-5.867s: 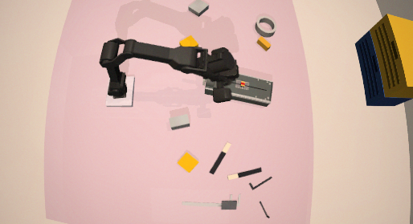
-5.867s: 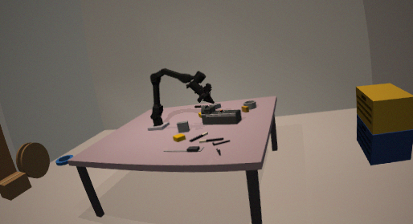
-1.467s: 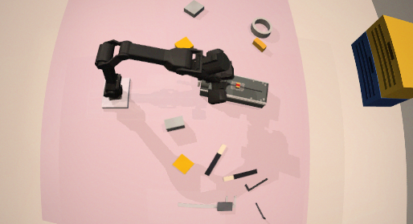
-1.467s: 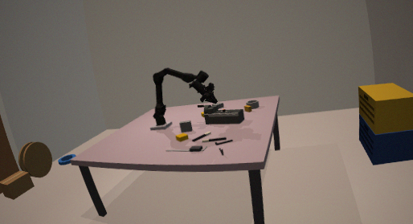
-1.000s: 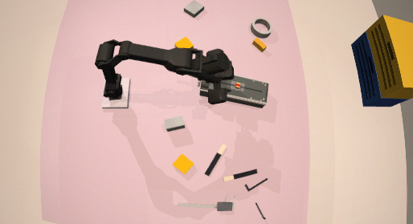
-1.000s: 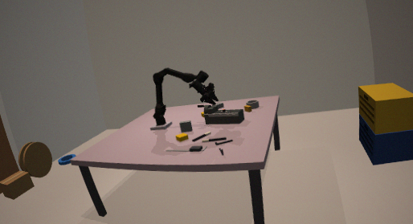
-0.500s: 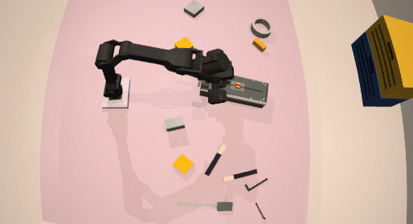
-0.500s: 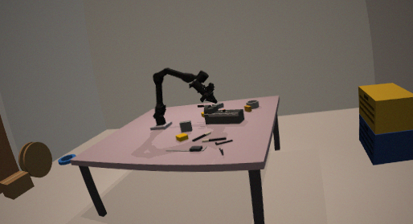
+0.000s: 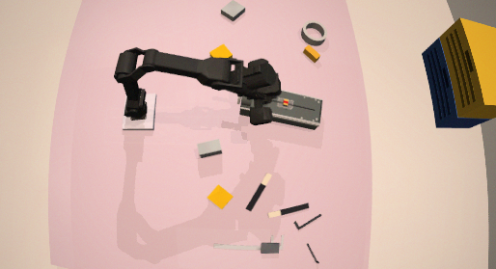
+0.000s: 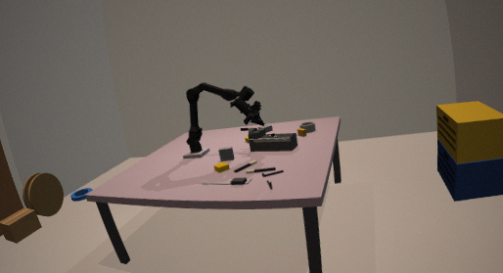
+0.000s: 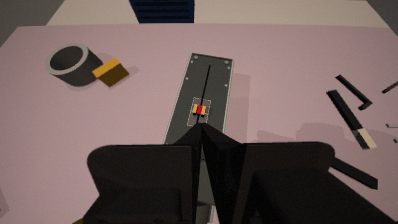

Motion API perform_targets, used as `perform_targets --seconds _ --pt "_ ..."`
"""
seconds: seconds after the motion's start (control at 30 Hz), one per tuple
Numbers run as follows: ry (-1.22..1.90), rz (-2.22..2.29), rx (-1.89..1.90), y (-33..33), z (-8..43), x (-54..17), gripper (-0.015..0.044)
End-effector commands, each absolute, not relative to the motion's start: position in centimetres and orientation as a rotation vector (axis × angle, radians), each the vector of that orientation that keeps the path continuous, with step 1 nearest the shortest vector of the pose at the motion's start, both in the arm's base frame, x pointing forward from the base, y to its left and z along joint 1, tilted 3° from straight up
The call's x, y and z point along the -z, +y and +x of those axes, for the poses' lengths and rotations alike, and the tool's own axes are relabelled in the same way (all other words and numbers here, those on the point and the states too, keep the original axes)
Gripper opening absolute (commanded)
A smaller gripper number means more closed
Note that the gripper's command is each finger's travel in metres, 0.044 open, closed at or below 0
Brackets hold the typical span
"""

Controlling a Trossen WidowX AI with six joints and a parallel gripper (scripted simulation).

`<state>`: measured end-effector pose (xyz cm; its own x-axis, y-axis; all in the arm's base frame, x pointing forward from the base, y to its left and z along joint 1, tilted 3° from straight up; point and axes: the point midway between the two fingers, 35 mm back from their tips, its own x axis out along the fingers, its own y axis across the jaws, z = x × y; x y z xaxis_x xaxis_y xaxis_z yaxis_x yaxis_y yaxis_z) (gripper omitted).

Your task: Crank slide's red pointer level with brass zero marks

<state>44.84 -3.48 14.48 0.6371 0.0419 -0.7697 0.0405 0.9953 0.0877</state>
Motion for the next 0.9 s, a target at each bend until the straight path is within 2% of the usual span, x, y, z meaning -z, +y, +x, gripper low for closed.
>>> perform_targets --seconds 0.0,0.13,0.7,0.73,0.87 --pt "0.881 0.1 -0.001 -3.49 44.84 -14.48 0.0" --pt "0.881 0.1 -0.001 -3.49 44.84 -14.48 0.0" --pt "0.881 0.1 -0.001 -3.49 44.84 -14.48 0.044" --pt "0.881 0.1 -0.001 -3.49 44.84 -14.48 0.044" --pt "0.881 0.1 -0.001 -3.49 44.84 -14.48 0.0335"
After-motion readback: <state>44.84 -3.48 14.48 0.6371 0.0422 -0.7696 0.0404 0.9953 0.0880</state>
